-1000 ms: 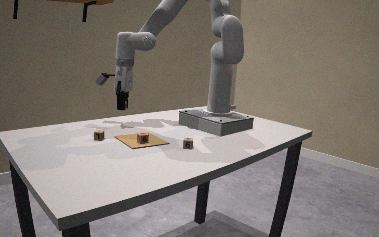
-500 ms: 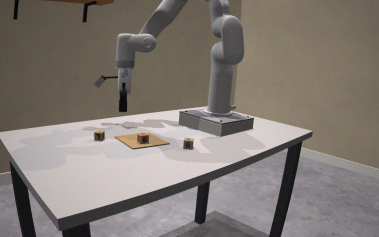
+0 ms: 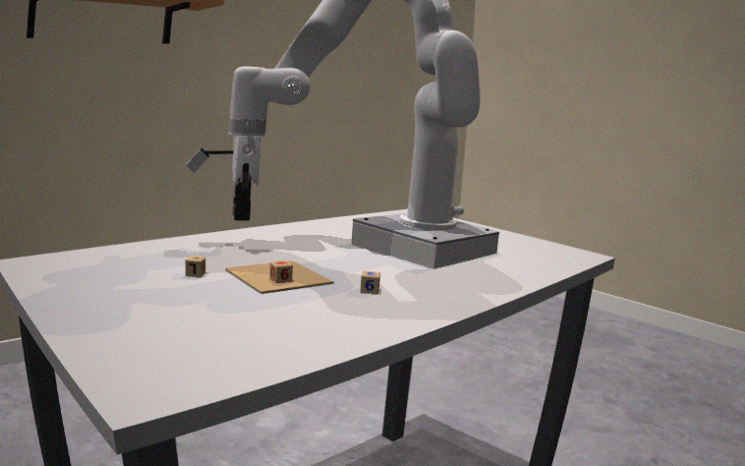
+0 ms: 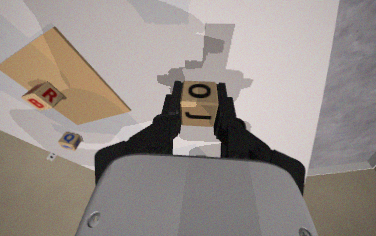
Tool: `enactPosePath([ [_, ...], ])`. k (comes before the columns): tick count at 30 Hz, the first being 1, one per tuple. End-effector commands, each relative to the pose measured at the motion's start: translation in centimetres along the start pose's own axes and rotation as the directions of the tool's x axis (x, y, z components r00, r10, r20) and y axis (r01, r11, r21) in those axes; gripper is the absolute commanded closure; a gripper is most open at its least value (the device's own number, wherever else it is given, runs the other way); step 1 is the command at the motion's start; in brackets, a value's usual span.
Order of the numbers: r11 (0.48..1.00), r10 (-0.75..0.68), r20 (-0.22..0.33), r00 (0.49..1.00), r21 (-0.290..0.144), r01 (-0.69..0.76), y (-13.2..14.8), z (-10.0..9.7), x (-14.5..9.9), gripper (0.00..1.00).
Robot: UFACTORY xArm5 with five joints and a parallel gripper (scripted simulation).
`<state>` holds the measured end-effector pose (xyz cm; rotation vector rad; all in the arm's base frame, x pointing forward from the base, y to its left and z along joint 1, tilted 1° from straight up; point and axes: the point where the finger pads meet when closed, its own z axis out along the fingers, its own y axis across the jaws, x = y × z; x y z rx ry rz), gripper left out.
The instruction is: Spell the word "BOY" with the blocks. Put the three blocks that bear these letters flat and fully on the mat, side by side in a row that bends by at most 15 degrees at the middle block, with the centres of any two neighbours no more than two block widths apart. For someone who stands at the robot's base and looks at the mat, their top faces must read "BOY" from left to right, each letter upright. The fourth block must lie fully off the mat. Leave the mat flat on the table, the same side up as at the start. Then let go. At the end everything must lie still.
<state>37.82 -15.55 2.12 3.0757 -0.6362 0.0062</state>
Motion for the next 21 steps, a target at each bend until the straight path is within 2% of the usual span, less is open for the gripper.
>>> enactPosePath([
  [1,1.000,-0.001,-0.083,0.997,0.001,0.001,0.03,-0.05,0.08,0.73],
  [3,1.000,-0.001,-0.083,0.997,0.001,0.001,0.03,-0.05,0.08,0.73],
  [7,1.000,-0.002,-0.209,0.978,0.003,0.003,0.11,0.01,0.03,0.73],
  [18,1.000,-0.004,-0.428,0.904,0.003,0.006,0.22,0.02,-0.11,0.73],
  [20,1.000,-0.004,-0.428,0.904,0.003,0.006,0.22,0.02,-0.11,0.73],
  [21,1.000,-0.005,-0.465,0.885,0.003,0.007,0.23,0.06,-0.10,0.73],
])
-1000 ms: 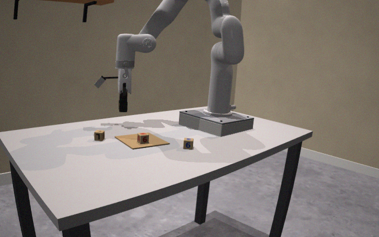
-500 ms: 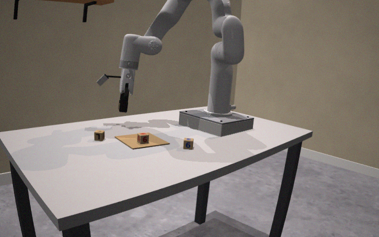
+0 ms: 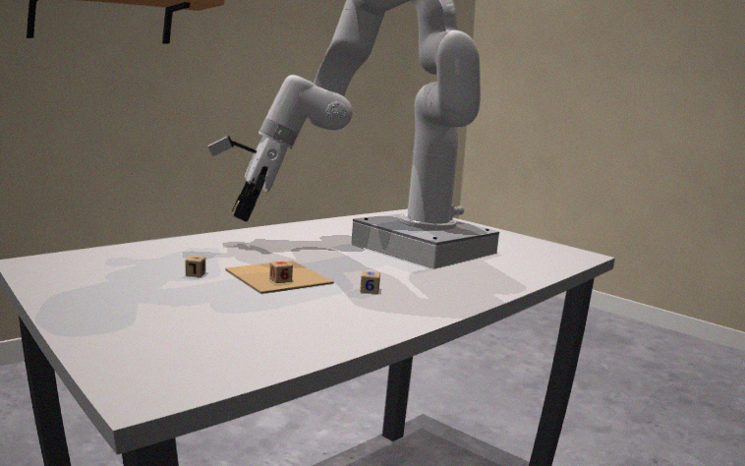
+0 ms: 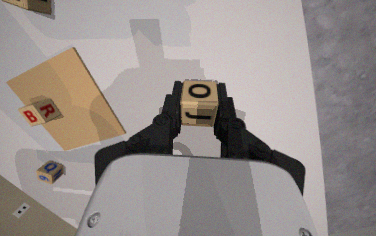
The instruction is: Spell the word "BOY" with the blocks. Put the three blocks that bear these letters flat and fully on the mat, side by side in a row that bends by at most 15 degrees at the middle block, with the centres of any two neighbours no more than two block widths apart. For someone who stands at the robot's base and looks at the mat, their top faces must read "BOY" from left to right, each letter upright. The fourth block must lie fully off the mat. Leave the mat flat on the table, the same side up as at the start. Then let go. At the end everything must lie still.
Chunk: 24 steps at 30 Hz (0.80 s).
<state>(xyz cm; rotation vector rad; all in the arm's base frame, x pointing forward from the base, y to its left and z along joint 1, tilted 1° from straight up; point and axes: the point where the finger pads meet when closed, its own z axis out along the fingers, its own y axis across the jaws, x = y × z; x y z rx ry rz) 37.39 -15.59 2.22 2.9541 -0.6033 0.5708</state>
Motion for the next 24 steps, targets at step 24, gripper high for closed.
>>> enactPosePath([
  [24,1.000,-0.006,-0.532,0.847,0.000,0.007,0.01,0.22,0.01,0.73],
])
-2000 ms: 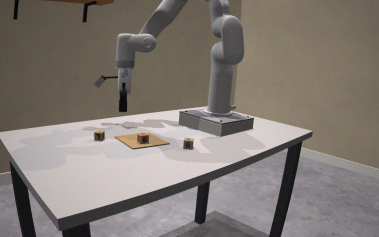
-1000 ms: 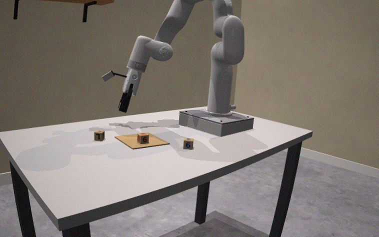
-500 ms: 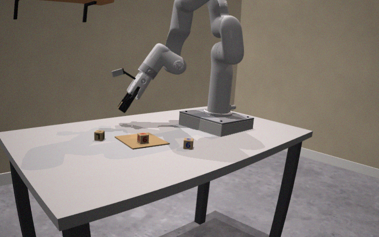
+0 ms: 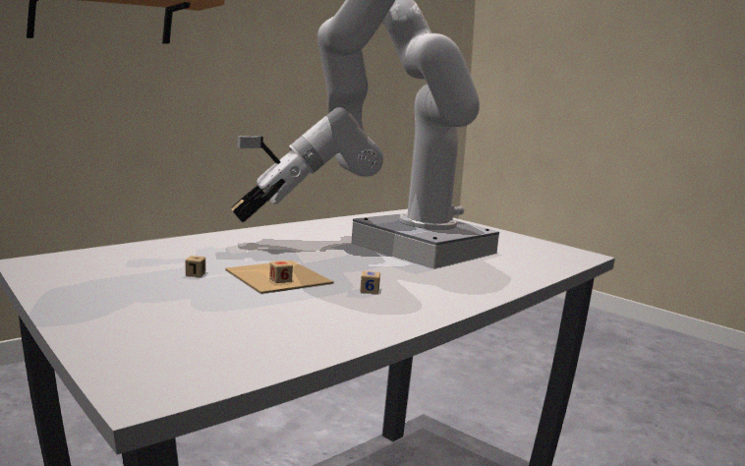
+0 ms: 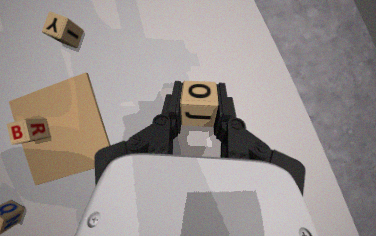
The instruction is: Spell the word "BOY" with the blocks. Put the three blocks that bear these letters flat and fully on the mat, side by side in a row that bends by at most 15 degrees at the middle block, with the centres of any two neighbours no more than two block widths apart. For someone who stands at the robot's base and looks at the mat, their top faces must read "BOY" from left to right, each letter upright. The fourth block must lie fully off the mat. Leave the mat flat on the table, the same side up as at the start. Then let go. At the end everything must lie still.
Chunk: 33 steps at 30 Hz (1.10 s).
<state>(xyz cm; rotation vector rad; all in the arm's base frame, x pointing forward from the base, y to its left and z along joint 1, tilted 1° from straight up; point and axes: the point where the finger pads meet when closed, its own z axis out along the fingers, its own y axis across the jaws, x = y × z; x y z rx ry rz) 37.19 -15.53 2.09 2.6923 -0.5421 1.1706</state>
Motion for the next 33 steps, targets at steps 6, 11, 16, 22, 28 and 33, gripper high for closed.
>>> enactPosePath([
  [6,1.000,-0.002,-0.172,0.985,0.000,0.002,0.0,0.2,0.0,0.73],
  [11,1.000,-0.002,-0.175,0.985,0.000,0.002,0.0,0.1,0.0,0.73],
  [16,1.000,-0.002,-0.175,0.985,0.000,0.002,0.0,0.3,-0.1,0.73],
  [22,1.000,-0.002,-0.175,0.985,0.000,0.002,0.0,1.0,-0.9,0.73],
  [28,1.000,-0.002,-0.175,0.985,0.000,0.002,0.0,1.8,-1.8,0.73],
  [33,1.000,-0.002,-0.175,0.985,0.000,0.002,0.0,2.8,-2.9,0.73],
])
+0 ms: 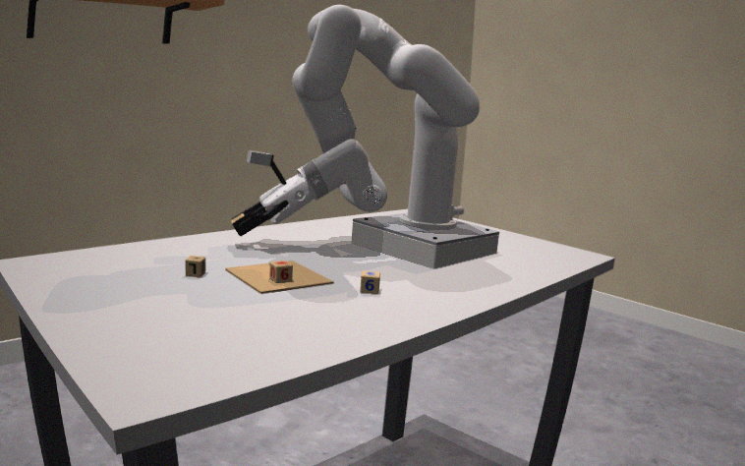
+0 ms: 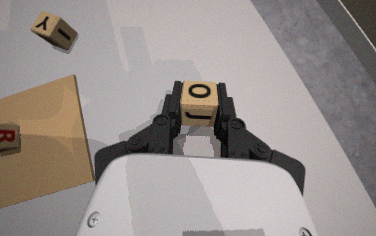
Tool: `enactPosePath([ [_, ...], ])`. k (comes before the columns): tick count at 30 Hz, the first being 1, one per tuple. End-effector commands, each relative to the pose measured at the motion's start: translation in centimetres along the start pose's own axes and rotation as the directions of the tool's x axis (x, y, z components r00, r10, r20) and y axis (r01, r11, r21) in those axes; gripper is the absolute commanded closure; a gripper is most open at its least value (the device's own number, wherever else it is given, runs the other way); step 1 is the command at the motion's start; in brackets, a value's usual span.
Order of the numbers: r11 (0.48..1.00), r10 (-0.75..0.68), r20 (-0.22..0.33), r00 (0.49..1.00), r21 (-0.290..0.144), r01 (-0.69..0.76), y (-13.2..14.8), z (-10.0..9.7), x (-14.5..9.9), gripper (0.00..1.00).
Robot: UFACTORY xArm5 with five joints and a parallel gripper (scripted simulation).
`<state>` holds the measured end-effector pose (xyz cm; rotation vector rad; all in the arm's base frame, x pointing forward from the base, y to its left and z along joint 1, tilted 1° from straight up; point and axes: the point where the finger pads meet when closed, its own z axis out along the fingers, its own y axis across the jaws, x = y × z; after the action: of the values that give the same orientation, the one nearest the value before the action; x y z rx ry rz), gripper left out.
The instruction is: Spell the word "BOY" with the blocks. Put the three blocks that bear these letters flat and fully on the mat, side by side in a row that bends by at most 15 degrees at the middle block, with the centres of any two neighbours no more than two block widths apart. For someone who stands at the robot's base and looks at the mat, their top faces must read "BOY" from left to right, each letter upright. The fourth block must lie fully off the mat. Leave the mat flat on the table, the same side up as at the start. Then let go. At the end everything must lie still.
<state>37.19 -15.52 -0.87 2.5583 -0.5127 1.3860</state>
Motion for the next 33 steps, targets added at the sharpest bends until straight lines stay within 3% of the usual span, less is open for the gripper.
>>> enactPosePath([
  [1,1.000,0.000,-0.003,1.000,0.000,0.000,0.00,0.79,-1.12,0.73],
  [33,1.000,0.000,-0.003,1.000,0.000,0.000,-0.01,1.27,-1.88,0.73],
])
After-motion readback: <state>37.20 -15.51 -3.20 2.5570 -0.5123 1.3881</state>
